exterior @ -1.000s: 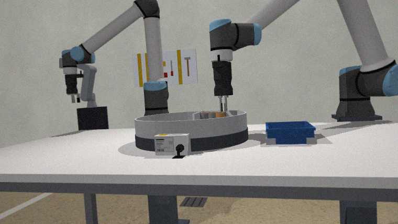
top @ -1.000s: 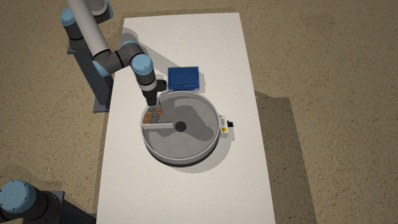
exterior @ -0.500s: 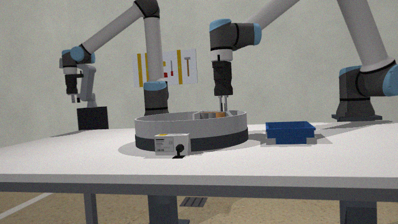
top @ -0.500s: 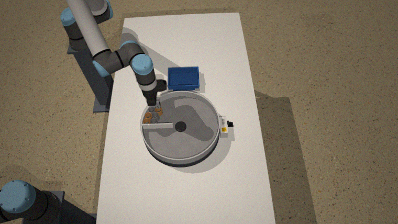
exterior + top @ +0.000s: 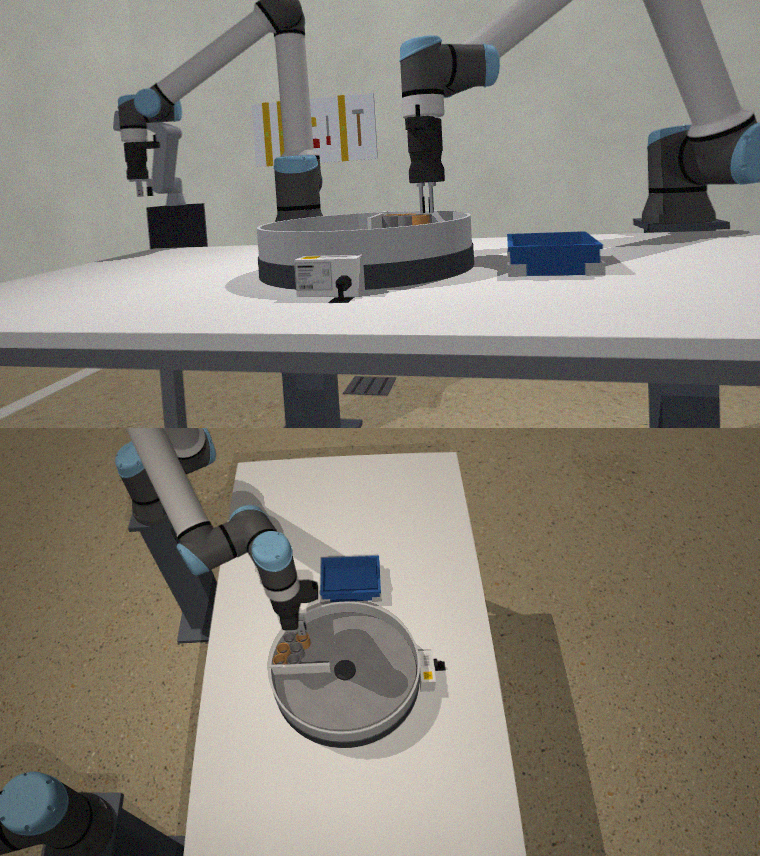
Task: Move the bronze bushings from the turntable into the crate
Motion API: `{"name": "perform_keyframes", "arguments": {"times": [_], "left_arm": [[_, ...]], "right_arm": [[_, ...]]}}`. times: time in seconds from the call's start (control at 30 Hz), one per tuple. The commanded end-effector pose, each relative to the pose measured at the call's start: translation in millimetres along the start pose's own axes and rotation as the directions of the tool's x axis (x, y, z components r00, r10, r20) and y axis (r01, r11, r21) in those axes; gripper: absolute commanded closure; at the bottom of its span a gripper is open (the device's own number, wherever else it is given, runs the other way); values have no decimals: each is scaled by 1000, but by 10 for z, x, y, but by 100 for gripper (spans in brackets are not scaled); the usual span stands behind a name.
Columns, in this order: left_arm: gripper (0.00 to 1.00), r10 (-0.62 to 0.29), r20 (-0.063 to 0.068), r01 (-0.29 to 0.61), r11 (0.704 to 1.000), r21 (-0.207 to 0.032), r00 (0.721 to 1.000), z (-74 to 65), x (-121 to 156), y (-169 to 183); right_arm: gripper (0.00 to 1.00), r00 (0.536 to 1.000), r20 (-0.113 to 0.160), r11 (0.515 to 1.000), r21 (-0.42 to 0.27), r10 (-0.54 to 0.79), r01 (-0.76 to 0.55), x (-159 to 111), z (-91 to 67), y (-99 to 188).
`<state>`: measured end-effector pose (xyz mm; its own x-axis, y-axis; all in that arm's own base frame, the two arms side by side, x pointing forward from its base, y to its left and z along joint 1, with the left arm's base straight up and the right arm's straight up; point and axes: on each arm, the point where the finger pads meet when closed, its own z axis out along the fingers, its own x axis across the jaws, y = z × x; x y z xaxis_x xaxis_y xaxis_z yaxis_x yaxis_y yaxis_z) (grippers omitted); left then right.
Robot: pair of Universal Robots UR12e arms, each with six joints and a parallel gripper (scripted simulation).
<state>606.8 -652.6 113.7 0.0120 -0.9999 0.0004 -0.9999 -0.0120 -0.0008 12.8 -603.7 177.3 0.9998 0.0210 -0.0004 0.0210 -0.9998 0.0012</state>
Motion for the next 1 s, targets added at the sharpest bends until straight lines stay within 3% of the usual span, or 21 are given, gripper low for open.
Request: {"name": "perform_keyframes", "arguments": {"times": [0.0,0.97], "left_arm": [[64,0,0,0,1000,0,1000,-1,-6,11],[64,0,-1,0,1000,0,1000,6,-7,19]], "right_arm": [[0,1000,0,1000,1,-1,1,6,3,2],[0,1000,0,1000,1,-1,1,6,3,2]]}}
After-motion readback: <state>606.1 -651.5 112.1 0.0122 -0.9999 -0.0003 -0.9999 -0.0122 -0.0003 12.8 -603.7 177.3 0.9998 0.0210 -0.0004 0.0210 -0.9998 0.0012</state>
